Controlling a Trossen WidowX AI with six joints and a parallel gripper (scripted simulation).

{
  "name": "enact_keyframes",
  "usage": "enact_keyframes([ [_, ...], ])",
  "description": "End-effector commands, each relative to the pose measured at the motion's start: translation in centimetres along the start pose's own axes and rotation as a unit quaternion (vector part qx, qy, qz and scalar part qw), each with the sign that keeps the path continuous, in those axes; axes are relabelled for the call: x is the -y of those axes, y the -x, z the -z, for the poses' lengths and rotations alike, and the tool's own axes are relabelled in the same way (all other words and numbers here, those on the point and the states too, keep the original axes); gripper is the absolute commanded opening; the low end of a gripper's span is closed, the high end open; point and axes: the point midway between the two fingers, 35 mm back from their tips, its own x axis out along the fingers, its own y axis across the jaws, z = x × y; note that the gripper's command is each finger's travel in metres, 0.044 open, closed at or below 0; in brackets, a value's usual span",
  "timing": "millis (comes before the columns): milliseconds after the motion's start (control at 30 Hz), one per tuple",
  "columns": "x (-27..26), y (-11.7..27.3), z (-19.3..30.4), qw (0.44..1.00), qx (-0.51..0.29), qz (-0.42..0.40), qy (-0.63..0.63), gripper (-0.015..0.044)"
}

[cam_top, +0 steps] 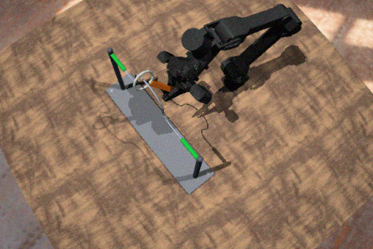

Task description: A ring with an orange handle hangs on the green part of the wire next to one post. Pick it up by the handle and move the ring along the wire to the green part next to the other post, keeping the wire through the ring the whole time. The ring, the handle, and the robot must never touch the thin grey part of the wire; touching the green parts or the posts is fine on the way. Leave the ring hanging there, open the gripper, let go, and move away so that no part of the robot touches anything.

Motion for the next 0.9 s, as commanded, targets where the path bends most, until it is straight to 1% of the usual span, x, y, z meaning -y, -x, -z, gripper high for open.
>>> enact_keyframes([
  [0,0.3,0.0,0.0,0.999,0.001,0.017,0.028,-0.015],
  [433,1.6,0.1,-0.2,0.989,0.006,0.074,0.124,-0.015],
  [867,2.8,0.3,-0.6,0.967,0.011,0.131,0.219,-0.015],
])
